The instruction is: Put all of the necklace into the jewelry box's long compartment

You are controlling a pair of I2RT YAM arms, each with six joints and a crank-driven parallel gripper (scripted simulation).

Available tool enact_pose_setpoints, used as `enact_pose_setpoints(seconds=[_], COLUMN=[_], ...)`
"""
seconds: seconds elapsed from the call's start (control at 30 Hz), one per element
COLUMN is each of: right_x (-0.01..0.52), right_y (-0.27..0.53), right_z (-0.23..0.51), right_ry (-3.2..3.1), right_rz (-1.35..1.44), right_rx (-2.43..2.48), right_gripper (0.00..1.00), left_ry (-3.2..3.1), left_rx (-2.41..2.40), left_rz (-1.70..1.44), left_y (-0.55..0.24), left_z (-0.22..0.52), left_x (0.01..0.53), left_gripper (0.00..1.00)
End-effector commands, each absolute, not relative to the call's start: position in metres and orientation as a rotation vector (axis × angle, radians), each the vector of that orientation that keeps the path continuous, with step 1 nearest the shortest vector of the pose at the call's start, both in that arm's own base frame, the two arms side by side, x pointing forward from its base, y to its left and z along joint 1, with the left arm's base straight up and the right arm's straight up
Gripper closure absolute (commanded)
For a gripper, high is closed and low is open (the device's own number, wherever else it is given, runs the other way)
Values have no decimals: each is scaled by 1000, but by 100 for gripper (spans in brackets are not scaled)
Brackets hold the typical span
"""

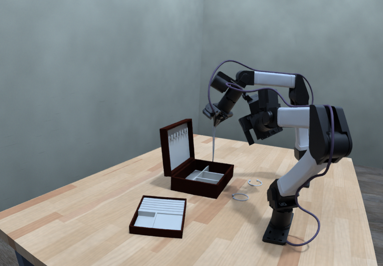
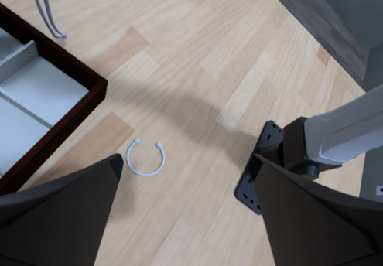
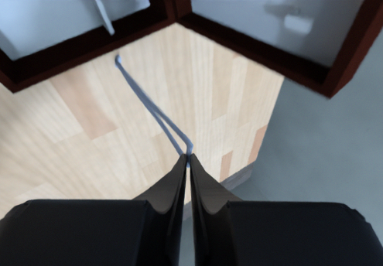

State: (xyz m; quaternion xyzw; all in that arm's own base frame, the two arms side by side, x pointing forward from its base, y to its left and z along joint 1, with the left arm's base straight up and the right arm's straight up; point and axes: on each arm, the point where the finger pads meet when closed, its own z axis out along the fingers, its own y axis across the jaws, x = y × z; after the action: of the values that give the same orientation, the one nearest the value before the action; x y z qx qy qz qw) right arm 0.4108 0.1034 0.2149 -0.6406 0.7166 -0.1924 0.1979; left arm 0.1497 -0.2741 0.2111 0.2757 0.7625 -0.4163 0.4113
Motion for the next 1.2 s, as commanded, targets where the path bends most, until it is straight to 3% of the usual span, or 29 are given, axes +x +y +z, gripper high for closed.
enact_pose_setpoints(seconds=[0.0,1.17], right_x=[426,437], right_y=[118,230], right_z=[243,287], right_ry=[1950,1682], right_rz=[-632,-773], right_rx=[-1703,-1714], right_gripper=[100,100], left_ry=[1962,1519], left_rx=[688,451], left_rz=[-1053,-661], left_y=[-260,-152], left_z=[206,333], left_x=[142,186], left_gripper=[0,0])
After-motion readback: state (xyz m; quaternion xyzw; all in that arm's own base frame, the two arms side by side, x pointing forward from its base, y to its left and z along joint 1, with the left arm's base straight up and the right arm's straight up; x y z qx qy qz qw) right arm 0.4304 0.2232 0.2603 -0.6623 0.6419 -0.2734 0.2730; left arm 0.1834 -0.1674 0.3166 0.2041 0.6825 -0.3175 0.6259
